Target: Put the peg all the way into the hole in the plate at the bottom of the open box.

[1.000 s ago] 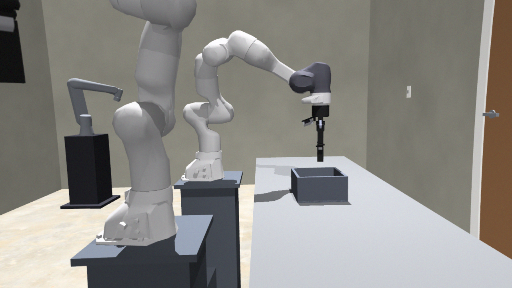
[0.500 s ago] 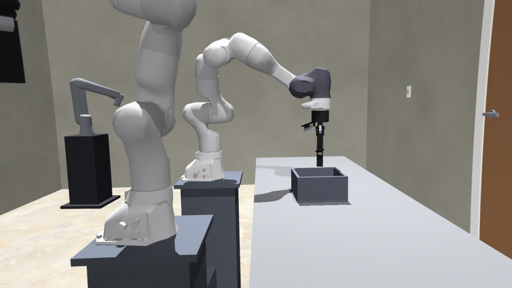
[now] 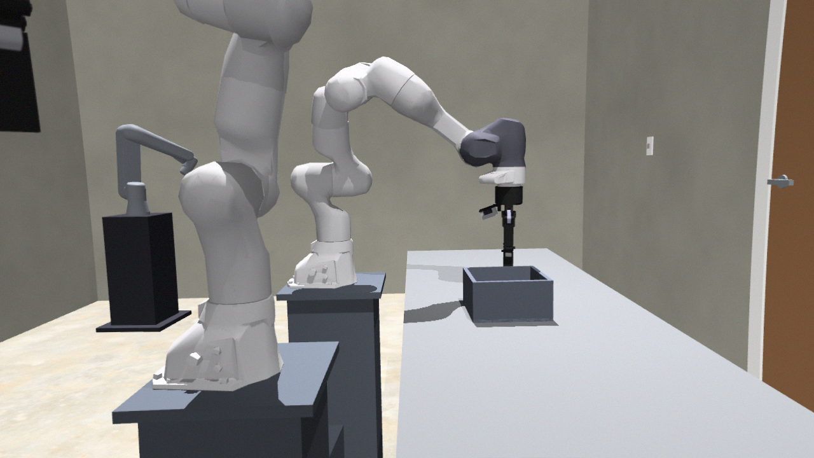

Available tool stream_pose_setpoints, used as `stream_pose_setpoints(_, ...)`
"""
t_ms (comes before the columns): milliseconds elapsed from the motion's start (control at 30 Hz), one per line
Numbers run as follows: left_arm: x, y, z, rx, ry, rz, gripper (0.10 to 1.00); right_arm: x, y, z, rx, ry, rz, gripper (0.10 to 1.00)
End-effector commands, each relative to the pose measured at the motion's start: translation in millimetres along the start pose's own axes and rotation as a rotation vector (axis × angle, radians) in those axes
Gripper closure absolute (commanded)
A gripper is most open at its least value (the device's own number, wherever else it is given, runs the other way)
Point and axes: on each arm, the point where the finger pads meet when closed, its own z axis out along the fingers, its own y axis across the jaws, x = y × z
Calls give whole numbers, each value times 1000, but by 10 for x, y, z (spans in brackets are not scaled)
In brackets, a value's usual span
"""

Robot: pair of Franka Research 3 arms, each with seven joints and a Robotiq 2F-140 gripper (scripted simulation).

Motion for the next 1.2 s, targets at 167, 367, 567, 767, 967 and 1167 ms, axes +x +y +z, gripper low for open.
stream_pose_setpoints(167, -34, -4, 132, 3, -10, 12, 771, 2, -9, 2, 1, 2, 7, 98)
stream_pose_setpoints(367, -34, -5, 169, 3, -10, 12, 771, 2, -9, 2, 1, 2, 7, 98)
stream_pose_setpoints(567, -33, -5, 192, 3, -10, 12, 771, 2, -9, 2, 1, 2, 7, 98)
stream_pose_setpoints(767, -33, -5, 194, 3, -10, 12, 771, 2, -9, 2, 1, 2, 7, 98)
stream_pose_setpoints(967, -33, -5, 194, 3, -10, 12, 771, 2, -9, 2, 1, 2, 7, 98)
stream_pose_setpoints(1167, -33, -5, 194, 3, -10, 12, 771, 2, -9, 2, 1, 2, 7, 98)
